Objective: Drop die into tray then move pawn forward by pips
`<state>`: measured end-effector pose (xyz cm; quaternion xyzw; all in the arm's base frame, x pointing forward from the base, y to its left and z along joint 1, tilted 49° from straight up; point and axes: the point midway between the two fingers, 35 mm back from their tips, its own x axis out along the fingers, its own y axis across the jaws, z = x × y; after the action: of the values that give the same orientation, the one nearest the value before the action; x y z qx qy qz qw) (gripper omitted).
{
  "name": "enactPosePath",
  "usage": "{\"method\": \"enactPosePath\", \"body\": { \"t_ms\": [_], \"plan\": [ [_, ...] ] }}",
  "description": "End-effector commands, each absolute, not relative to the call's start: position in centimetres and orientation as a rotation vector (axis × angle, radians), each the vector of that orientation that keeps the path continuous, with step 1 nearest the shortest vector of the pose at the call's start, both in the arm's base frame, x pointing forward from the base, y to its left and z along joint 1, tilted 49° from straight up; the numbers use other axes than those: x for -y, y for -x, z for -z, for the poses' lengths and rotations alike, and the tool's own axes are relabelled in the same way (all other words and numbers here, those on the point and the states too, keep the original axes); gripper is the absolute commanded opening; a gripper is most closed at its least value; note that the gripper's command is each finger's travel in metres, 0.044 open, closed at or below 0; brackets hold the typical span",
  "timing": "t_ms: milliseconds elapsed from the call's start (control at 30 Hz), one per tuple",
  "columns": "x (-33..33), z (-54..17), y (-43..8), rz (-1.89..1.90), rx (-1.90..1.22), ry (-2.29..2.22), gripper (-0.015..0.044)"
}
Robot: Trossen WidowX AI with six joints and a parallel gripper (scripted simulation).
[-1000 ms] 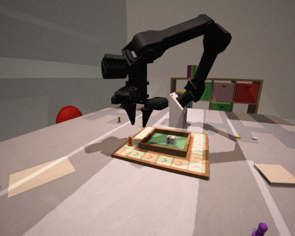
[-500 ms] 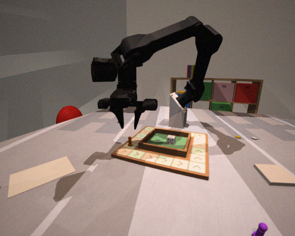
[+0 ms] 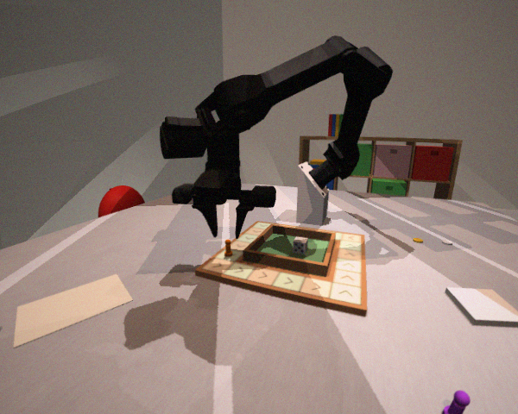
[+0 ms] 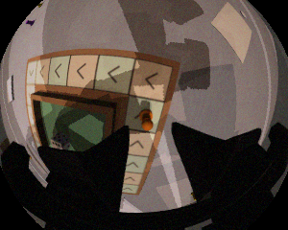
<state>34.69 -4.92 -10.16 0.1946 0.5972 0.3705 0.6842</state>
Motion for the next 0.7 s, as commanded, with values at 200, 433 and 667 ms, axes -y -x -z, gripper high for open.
{"method": "enactPosePath", "body": {
  "t_ms": [200, 433, 667],
  "plan": [
    [3.6, 11.3, -34.5, -0.831, -1.343, -0.448, 0.02],
    [2.7, 12.0, -34.5, -0.832, -1.342, -0.449, 0.02],
    [2.5, 12.1, -34.5, -0.832, -1.342, -0.449, 0.0095]
  ]
}}
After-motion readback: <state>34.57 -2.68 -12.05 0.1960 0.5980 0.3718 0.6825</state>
